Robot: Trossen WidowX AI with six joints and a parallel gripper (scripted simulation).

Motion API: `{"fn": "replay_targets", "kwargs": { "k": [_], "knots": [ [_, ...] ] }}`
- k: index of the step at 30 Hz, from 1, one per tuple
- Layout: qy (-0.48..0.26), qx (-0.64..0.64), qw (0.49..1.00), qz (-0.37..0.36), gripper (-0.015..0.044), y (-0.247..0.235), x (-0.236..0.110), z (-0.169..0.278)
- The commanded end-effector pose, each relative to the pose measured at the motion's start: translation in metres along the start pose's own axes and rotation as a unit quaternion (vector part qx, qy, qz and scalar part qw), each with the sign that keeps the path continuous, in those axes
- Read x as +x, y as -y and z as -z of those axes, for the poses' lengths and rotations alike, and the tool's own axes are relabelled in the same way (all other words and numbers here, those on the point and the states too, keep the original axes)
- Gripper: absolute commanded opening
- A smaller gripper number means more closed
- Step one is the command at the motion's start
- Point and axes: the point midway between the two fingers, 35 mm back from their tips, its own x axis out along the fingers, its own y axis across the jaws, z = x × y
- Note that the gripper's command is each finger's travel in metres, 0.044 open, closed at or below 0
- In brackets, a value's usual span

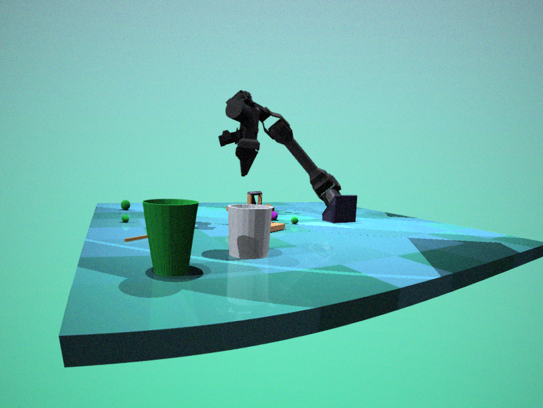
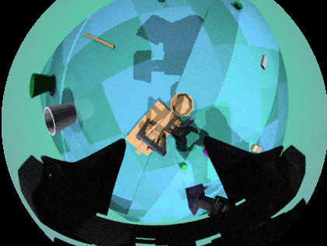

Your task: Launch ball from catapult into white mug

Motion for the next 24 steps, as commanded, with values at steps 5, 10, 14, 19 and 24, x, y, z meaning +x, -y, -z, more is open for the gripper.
{"fn": "replay_targets", "kwargs": {
  "k": [5, 10, 14, 19, 24],
  "knots": [
    [-0.005, -0.136, 0.991, 0.002, 0.044, -0.009, 0.003, 0.008],
    [-0.008, -0.221, 0.975, 0.002, 0.044, -0.013, 0.004, 0.013],
    [-0.011, -0.288, 0.958, 0.003, 0.044, -0.017, 0.005, 0.016],
    [-0.014, -0.37, 0.929, 0.003, 0.044, -0.021, 0.007, 0.021],
    [-0.018, -0.449, 0.893, 0.002, 0.044, -0.025, 0.009, 0.026]
  ]
}}
